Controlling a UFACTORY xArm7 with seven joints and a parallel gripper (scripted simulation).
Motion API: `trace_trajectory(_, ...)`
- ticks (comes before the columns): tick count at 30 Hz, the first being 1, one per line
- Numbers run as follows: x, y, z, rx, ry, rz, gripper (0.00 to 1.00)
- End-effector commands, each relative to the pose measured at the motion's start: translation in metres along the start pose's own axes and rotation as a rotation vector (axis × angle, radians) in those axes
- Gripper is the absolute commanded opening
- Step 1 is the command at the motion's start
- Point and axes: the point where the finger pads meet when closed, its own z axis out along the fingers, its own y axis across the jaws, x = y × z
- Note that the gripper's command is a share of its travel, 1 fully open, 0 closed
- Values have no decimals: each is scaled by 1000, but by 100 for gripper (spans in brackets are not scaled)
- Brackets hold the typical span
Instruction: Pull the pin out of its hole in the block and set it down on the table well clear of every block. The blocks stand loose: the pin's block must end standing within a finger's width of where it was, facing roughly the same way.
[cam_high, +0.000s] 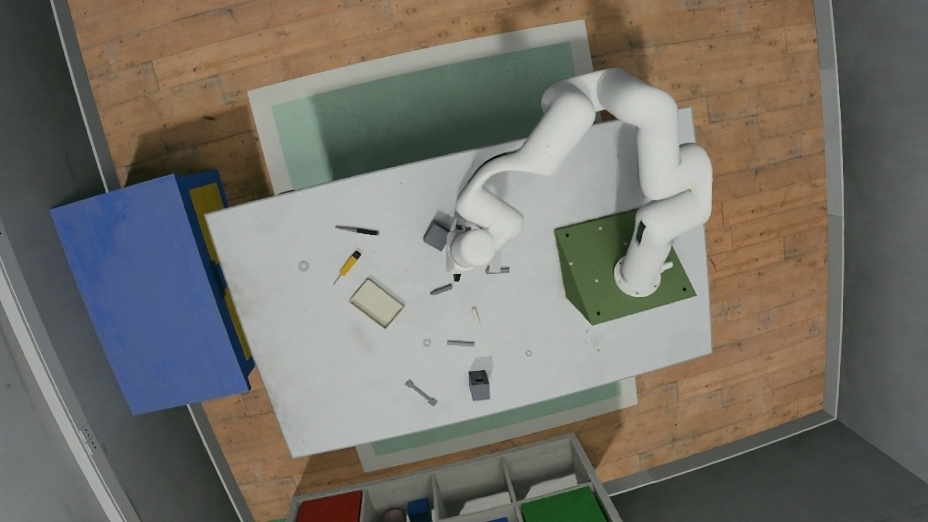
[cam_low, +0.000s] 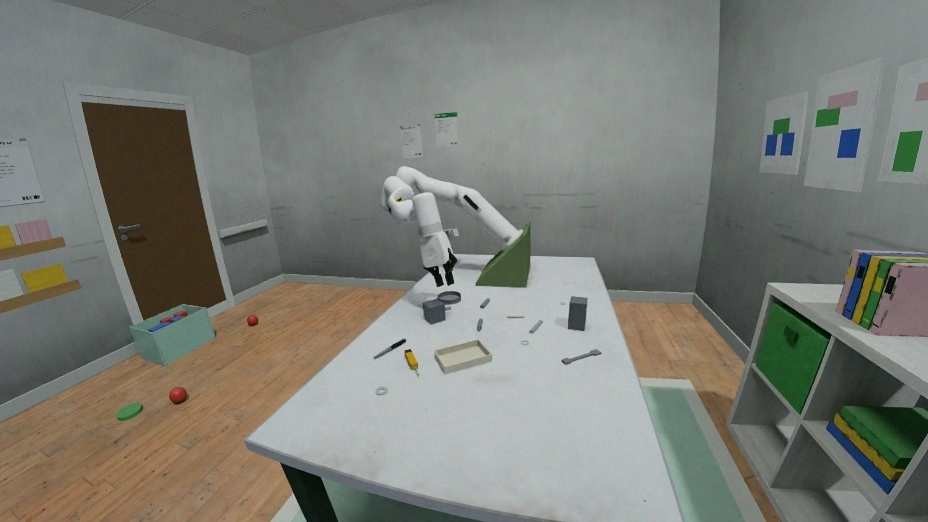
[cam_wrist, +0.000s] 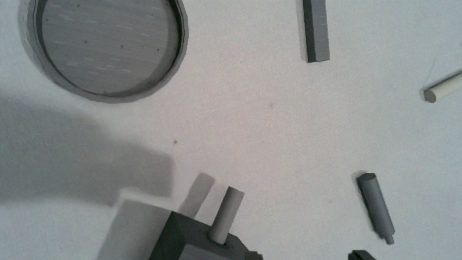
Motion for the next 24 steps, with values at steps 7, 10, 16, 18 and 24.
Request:
trace_trajectory(7, -2, 11, 2, 0, -32, 0, 43)
trace_trajectory(10, -2, 12, 3, 0, -36, 0, 43)
trace_trajectory(16, -2, 12, 3, 0, -36, 0, 43)
trace_trajectory(18, -2, 12, 3, 0, -36, 0, 43)
trace_trajectory(24, -1, 11, 7, 6, -42, 10, 43)
